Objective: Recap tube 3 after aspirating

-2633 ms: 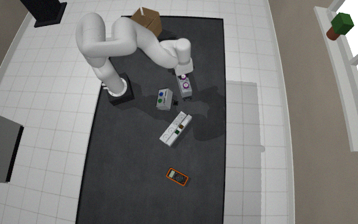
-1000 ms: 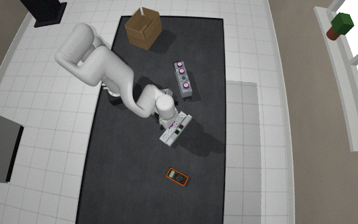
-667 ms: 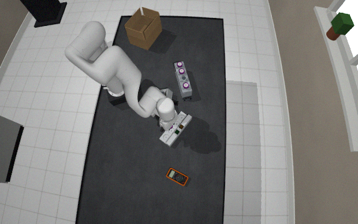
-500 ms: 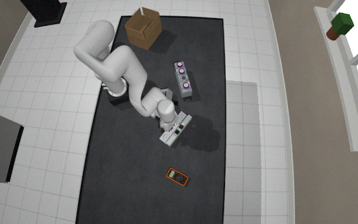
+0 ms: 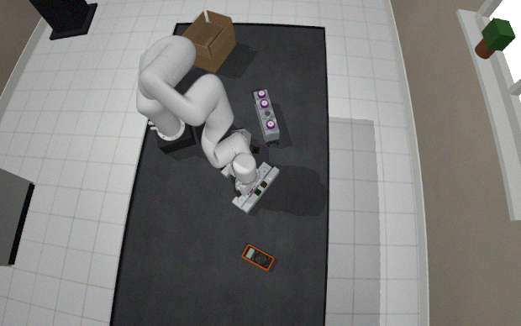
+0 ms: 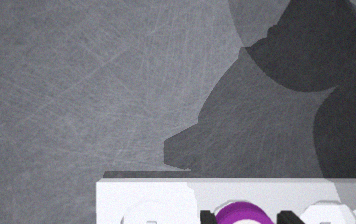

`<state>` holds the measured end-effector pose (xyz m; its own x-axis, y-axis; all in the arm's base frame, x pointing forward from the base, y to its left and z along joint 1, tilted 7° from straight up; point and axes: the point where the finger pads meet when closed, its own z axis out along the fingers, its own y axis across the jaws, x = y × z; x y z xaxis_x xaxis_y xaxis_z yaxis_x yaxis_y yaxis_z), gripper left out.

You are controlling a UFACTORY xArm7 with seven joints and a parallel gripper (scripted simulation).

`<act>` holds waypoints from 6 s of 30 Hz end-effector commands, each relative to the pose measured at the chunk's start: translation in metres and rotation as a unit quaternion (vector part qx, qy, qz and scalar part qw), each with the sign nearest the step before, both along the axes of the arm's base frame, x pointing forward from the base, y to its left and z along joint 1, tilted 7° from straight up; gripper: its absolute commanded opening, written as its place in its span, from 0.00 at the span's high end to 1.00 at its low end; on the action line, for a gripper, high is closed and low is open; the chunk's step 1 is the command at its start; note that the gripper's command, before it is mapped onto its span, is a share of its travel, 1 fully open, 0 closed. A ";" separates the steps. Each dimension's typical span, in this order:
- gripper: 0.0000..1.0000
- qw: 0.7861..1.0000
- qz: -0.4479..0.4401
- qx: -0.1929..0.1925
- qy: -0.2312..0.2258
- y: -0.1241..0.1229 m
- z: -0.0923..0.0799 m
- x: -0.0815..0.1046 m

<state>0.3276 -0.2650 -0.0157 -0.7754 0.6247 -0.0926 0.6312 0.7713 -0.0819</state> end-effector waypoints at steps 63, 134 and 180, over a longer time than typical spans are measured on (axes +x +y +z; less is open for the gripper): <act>0.54 1.000 0.002 0.002 -0.009 0.002 0.039 0.001; 1.00 0.866 -0.495 0.017 -0.067 0.223 0.038 -0.057; 1.00 0.866 -0.495 0.017 -0.067 0.221 0.018 -0.056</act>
